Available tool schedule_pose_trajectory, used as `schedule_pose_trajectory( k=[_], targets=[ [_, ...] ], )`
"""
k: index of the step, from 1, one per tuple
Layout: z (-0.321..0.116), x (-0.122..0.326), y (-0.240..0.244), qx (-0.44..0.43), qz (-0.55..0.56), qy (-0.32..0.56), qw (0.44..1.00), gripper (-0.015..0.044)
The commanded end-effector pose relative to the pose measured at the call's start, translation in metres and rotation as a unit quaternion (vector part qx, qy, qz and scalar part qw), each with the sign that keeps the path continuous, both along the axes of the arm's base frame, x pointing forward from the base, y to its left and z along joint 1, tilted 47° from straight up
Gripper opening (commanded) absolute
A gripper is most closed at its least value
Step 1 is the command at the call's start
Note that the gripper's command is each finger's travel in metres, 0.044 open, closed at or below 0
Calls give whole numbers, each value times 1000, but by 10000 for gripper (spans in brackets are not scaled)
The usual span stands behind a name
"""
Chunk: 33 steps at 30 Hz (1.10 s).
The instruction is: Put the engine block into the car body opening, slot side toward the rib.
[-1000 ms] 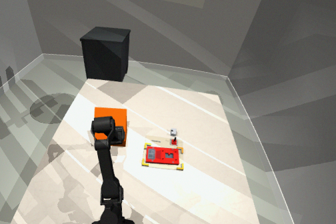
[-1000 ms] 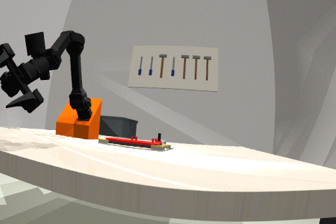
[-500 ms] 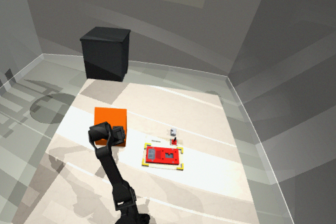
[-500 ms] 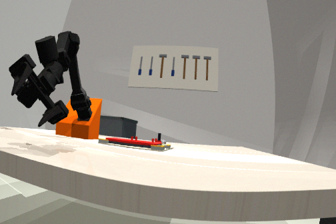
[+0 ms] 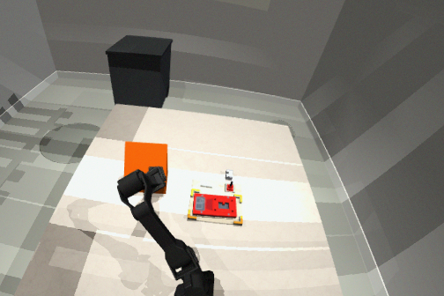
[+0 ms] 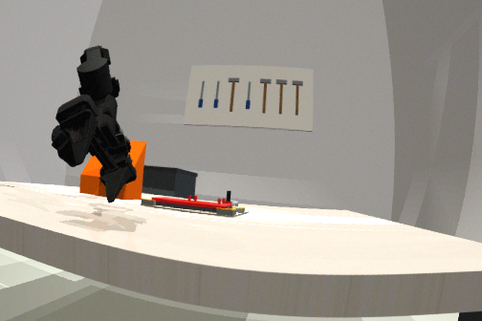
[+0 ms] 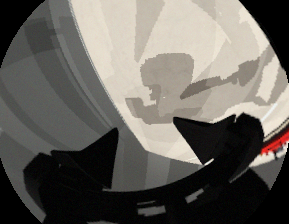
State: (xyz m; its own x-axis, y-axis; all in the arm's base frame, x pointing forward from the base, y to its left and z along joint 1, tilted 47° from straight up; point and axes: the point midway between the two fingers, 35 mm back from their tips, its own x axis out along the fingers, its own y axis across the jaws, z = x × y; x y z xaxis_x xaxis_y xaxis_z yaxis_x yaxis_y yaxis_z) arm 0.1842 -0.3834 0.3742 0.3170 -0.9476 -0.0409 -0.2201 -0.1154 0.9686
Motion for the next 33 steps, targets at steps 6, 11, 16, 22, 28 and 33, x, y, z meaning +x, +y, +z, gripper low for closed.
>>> schedule_pose_trajectory(
  k=[6,11,16,22,28,33],
  targets=[
    [-33,49,9,37,45,81,995,440],
    [-53,72,17,58,71,124,988,440],
    [-73,97,29,72,103,178,976,440],
    [-101,129,50,84,148,252,953,440],
    [-132,159,73,103,188,320,923,440],
    [-158,182,96,113,221,377,892,440]
  ],
)
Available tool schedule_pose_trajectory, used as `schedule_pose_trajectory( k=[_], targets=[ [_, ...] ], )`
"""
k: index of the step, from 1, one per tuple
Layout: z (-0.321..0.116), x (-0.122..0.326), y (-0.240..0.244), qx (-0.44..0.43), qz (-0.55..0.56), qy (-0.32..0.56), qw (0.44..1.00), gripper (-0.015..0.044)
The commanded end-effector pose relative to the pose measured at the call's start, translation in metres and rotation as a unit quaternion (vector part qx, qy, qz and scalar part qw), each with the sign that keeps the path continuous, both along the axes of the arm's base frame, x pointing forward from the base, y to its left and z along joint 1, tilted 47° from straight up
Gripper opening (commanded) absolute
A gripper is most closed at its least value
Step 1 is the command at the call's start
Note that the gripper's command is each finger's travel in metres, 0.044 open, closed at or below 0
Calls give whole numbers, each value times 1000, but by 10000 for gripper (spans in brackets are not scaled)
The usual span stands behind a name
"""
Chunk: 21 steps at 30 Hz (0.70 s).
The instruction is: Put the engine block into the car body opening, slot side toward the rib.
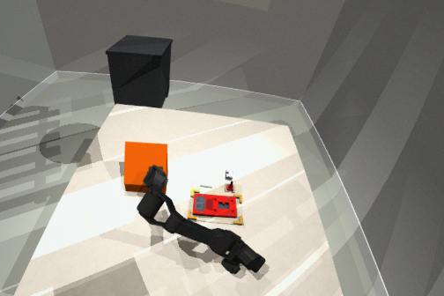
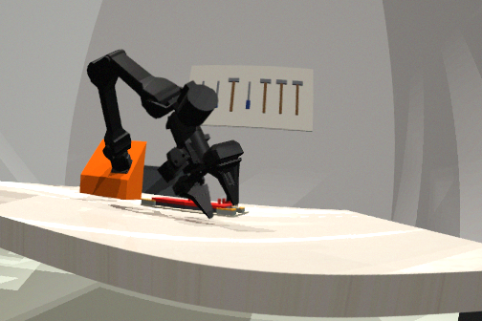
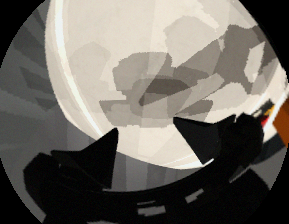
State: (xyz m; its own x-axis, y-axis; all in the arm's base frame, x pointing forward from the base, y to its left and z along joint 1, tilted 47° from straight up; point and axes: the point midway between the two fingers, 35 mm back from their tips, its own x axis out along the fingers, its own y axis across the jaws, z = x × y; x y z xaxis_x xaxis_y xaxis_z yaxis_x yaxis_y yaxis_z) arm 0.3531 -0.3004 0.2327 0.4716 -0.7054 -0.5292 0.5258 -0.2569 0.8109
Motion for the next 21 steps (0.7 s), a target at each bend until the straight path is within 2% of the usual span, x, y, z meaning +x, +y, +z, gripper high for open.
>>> schedule_pose_trajectory(
  k=[1,21],
  targets=[
    [-21,17,17,8,31,52,998,440],
    [-108,71,124,-3,208,281,937,440]
  ],
)
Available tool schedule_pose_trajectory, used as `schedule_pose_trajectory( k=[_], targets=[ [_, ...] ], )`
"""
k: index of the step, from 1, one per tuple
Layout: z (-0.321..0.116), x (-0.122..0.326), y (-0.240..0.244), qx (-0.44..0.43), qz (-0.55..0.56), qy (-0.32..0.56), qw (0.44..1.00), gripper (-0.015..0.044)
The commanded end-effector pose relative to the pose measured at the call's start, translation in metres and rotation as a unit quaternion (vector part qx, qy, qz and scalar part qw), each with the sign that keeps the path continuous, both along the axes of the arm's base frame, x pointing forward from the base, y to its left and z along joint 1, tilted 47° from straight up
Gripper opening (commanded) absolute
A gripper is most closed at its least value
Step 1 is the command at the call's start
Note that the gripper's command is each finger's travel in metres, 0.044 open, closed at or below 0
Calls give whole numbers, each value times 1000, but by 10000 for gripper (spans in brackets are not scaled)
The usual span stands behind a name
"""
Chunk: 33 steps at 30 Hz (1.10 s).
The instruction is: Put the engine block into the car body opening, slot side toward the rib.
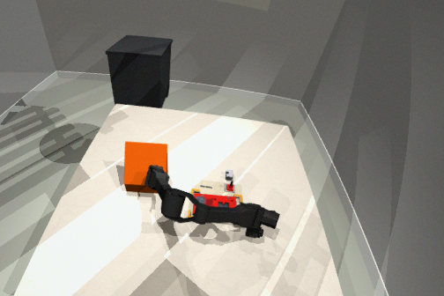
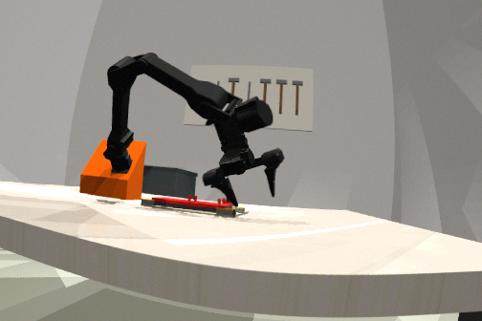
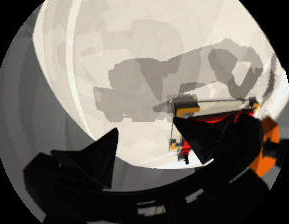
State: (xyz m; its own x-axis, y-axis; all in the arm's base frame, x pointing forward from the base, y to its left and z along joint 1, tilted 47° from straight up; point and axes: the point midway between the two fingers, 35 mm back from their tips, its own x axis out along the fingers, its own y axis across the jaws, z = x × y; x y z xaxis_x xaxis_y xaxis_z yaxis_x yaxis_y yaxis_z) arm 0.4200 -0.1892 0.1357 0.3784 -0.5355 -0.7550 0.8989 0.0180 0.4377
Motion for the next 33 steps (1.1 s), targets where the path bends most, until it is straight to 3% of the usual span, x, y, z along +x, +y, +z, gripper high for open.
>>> schedule_pose_trajectory(
  k=[1,19,33],
  targets=[
    [-15,5,18,-7,34,46,998,440],
    [-77,15,120,-48,201,250,946,440],
    [-116,-3,192,-103,323,408,848,440]
  ],
)
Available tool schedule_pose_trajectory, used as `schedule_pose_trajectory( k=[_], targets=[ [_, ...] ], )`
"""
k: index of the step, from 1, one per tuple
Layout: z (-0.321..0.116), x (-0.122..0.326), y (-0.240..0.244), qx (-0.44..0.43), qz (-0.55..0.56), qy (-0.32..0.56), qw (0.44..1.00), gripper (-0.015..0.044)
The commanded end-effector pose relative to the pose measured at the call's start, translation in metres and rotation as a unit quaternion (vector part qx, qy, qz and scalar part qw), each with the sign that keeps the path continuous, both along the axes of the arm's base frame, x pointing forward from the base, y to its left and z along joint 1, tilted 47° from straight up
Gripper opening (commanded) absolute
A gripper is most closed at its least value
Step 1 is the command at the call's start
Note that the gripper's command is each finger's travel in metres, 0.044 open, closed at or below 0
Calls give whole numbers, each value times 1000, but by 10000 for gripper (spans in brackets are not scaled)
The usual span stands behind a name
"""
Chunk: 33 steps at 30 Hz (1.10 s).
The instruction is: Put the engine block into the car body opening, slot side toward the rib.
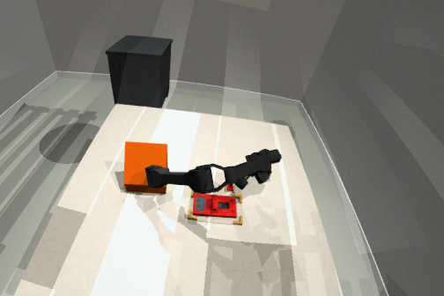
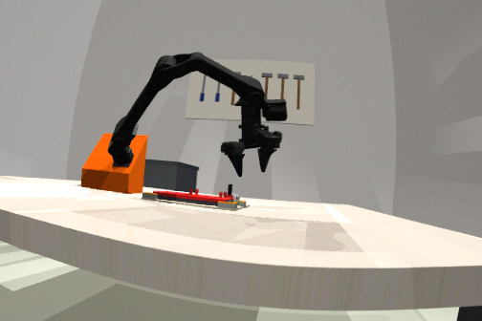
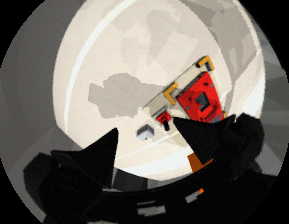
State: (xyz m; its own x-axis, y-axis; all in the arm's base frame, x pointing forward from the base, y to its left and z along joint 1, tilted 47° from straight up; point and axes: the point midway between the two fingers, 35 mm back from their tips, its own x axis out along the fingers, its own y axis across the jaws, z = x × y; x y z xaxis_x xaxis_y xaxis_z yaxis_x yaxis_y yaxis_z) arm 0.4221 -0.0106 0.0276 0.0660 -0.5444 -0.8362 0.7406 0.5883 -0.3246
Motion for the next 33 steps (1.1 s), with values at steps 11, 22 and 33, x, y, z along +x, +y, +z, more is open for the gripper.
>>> schedule_pose_trajectory(
  k=[11,22,33],
  targets=[
    [-31,-29,64,-76,147,165,972,440],
    [-40,-46,89,-116,213,236,941,440],
    [-89,-49,38,-117,213,236,941,440]
  ],
)
